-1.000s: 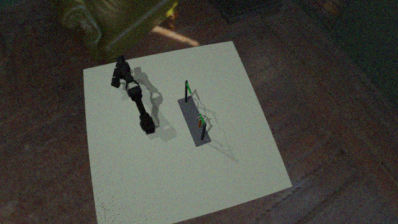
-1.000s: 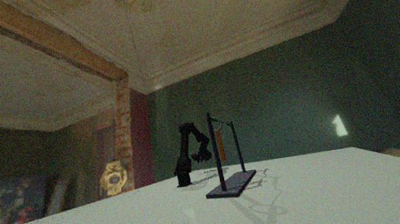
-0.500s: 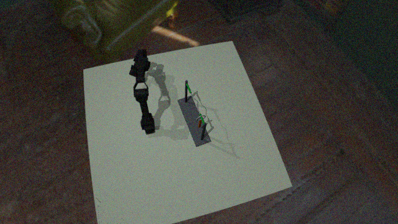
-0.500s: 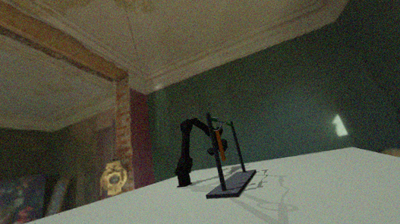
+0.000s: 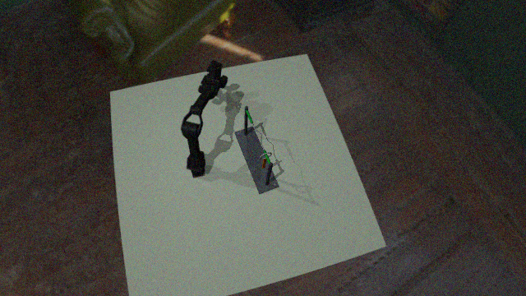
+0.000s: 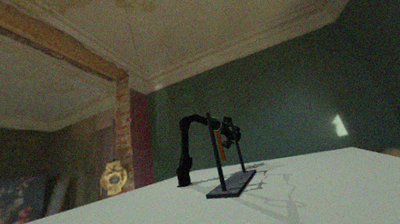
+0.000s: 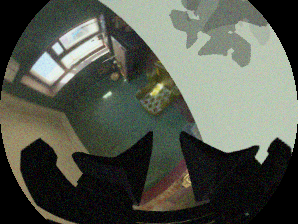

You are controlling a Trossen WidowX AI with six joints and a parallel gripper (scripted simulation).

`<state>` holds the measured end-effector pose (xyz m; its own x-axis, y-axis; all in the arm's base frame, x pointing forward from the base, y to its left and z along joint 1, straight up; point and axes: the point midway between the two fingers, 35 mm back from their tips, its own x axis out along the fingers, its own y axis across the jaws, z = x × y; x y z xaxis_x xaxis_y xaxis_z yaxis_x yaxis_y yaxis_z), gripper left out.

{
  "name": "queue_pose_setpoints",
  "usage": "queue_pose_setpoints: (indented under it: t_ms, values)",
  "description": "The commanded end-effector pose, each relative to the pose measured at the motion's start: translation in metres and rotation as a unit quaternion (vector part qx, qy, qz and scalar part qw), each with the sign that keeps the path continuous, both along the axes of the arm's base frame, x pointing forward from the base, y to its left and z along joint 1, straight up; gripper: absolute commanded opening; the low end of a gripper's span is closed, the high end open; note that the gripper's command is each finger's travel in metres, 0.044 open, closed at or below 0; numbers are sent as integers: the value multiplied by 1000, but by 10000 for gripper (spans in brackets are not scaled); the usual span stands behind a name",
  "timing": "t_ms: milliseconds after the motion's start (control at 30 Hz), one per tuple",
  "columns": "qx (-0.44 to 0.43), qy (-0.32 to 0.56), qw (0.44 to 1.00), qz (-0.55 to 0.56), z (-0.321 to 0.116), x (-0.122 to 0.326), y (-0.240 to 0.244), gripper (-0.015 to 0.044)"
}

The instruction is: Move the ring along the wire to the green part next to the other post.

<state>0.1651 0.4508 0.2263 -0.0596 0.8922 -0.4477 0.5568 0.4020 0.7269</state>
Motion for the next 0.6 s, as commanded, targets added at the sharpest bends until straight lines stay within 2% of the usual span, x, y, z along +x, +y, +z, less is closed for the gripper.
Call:
queue_pose_setpoints:
  t_ms: [0,567]
  values:
    - [26,-38,998,-37,17,36,-17,160]
    - [90,-227,943,-225,84,185,-142,160]
